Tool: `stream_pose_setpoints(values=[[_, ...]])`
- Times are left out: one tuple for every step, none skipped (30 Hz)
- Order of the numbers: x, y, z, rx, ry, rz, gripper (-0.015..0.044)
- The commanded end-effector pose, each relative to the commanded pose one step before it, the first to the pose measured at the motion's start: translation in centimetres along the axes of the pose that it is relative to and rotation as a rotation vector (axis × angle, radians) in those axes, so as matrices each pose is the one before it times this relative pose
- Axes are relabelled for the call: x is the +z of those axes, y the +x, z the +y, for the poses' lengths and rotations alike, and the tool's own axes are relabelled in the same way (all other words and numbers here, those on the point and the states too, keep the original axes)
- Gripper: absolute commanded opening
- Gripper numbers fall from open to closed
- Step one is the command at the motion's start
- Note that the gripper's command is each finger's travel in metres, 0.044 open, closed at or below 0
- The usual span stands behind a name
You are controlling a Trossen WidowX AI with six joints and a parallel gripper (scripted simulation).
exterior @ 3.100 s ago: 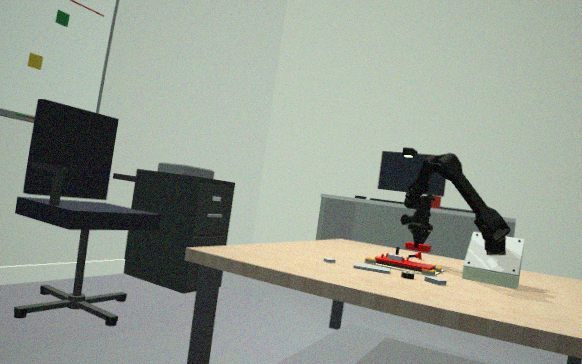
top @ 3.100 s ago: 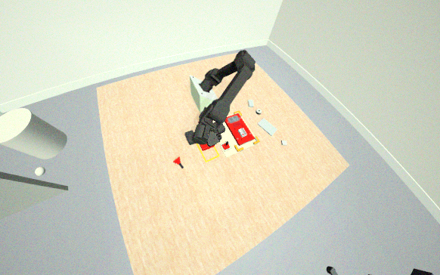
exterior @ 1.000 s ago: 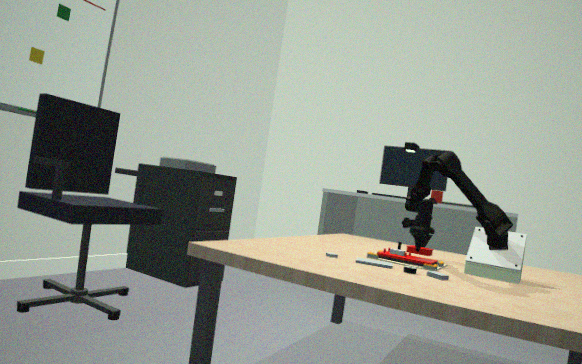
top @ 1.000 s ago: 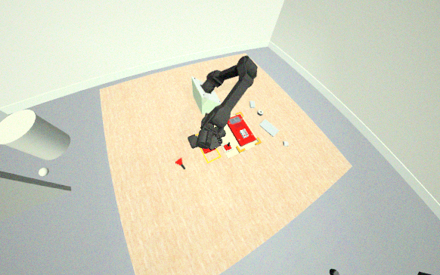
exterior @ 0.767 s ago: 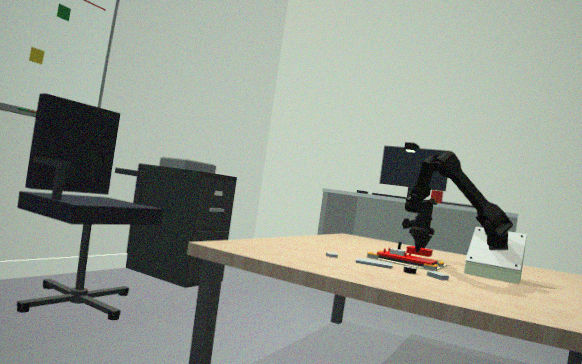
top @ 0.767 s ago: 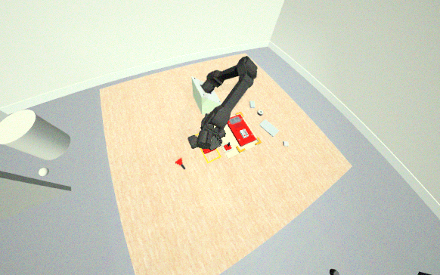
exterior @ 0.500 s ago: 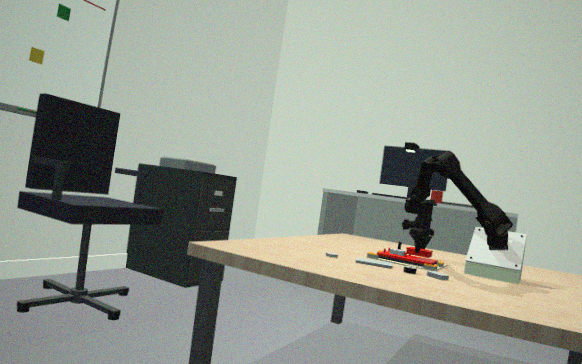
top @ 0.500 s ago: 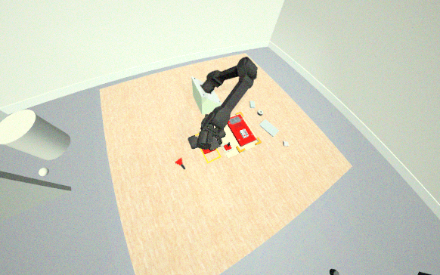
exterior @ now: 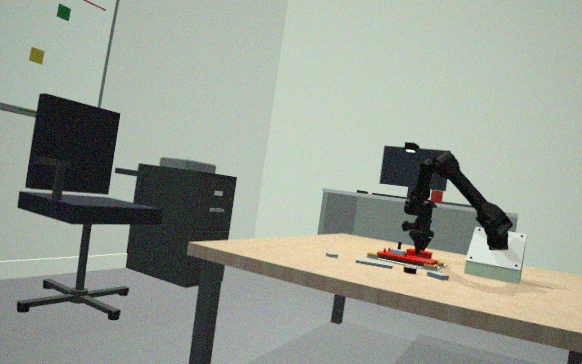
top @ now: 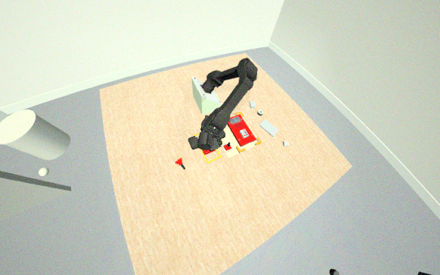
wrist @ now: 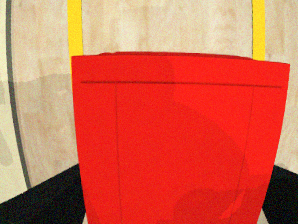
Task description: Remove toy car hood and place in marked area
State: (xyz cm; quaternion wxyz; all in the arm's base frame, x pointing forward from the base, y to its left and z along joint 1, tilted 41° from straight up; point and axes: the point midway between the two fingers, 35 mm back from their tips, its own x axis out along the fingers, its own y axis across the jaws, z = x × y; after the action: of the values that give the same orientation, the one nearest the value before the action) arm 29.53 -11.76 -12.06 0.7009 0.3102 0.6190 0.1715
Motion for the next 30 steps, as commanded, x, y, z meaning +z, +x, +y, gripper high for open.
stream_pose_setpoints(values=[[-0.040, 0.352, 0.066, 0.00366, 0.0034, 0.00111, 0.0000], [-0.001, 0.049, 0.001, 0.00004, 0.0000, 0.00000, 0.0000], [-0.001, 0.049, 0.001, 0.00004, 0.0000, 0.00000, 0.0000], [-0.001, 0.040, 0.001, 0.00003, 0.0000, 0.00000, 0.0000], [-0.001, 0.024, 0.001, 0.00002, 0.0000, 0.00000, 0.0000], [0.000, 0.008, 0.000, 0.00001, 0.0000, 0.00000, 0.0000], [0.000, 0.000, 0.000, 0.00000, 0.0000, 0.00000, 0.0000], [0.025, -0.197, -0.055, -0.00329, -0.0034, -0.00044, 0.0026], [0.000, 0.000, 0.000, 0.00000, 0.0000, 0.00000, 0.0053], [0.000, 0.000, 0.000, 0.00000, 0.0000, 0.00000, 0.0079], [0.000, 0.000, 0.000, 0.00000, 0.0000, 0.00000, 0.0105], [0.000, 0.000, 0.000, 0.00000, 0.0000, 0.00000, 0.0131], [0.000, 0.000, 0.000, 0.00000, 0.0000, 0.00000, 0.0157], [0.000, 0.000, 0.000, 0.00000, 0.0000, 0.00000, 0.0184], [0.000, 0.000, 0.000, 0.00000, 0.0000, 0.00000, 0.0210], [0.000, 0.000, 0.000, 0.00000, 0.0000, 0.00000, 0.0236], [0.000, 0.000, 0.000, 0.00000, 0.0000, 0.00000, 0.0263], [0.000, 0.000, 0.000, 0.00000, 0.0000, 0.00000, 0.0289], [0.000, 0.000, 0.000, 0.00000, 0.0000, 0.00000, 0.0315], [0.000, 0.000, 0.000, 0.00000, 0.0000, 0.00000, 0.0341], [0.000, 0.000, 0.000, 0.00000, 0.0000, 0.00000, 0.0368], [0.000, 0.000, 0.000, 0.00000, 0.0000, 0.00000, 0.0394], [0.000, 0.000, 0.000, 0.00000, 0.0000, 0.00000, 0.0420], [0.000, 0.000, 0.000, 0.00000, 0.0000, 0.00000, 0.0440], [0.021, -0.188, -0.014, -0.00024, 0.0001, 0.00009, 0.0440], [0.034, -0.335, -0.024, -0.00039, 0.0001, 0.00018, 0.0440], [0.044, -0.500, -0.032, -0.00053, 0.0001, 0.00028, 0.0440], [0.048, -0.695, -0.037, -0.00061, 0.0002, 0.00041, 0.0440], [0.036, -0.767, -0.031, -0.00051, 0.0002, 0.00049, 0.0440], [0.019, -0.865, -0.023, -0.00038, 0.0002, 0.00059, 0.0440]])
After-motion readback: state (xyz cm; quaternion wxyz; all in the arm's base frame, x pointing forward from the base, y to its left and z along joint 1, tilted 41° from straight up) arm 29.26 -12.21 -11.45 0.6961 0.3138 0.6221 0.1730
